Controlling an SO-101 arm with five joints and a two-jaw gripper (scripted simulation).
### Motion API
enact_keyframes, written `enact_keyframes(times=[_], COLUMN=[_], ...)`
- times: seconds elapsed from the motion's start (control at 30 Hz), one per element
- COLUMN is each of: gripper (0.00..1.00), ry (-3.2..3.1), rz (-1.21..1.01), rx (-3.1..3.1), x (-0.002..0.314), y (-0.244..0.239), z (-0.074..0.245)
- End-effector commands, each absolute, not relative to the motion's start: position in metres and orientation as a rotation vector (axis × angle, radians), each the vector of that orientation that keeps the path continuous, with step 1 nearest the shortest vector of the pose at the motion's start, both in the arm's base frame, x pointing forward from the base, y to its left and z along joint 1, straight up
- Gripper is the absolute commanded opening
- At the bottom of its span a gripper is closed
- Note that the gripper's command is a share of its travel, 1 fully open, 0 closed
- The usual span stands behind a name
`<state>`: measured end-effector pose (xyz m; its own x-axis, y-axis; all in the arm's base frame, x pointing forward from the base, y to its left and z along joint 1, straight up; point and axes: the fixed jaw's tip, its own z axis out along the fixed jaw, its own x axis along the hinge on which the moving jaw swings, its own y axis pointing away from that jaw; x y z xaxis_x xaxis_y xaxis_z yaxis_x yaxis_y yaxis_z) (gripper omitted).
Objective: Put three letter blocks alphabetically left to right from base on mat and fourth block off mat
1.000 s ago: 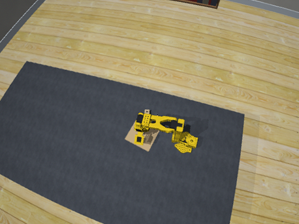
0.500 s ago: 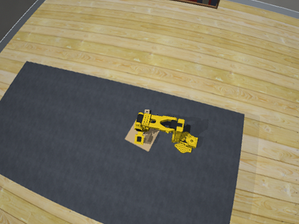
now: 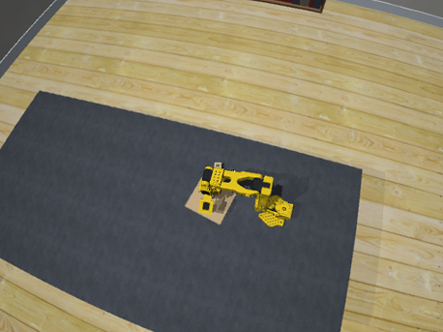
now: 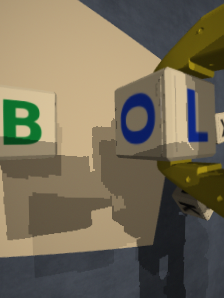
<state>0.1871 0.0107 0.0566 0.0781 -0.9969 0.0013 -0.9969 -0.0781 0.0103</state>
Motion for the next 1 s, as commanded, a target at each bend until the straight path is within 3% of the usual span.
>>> enact_keyframes(times=[0.0,0.97], gripper=[0.0,0.0], ry=[-2.172,-2.173], rz=[0.091,0.09], rx=[2.348,2.348], x=[0.197,0.197], y=[0.01,0.01], z=[0.068,0.058])
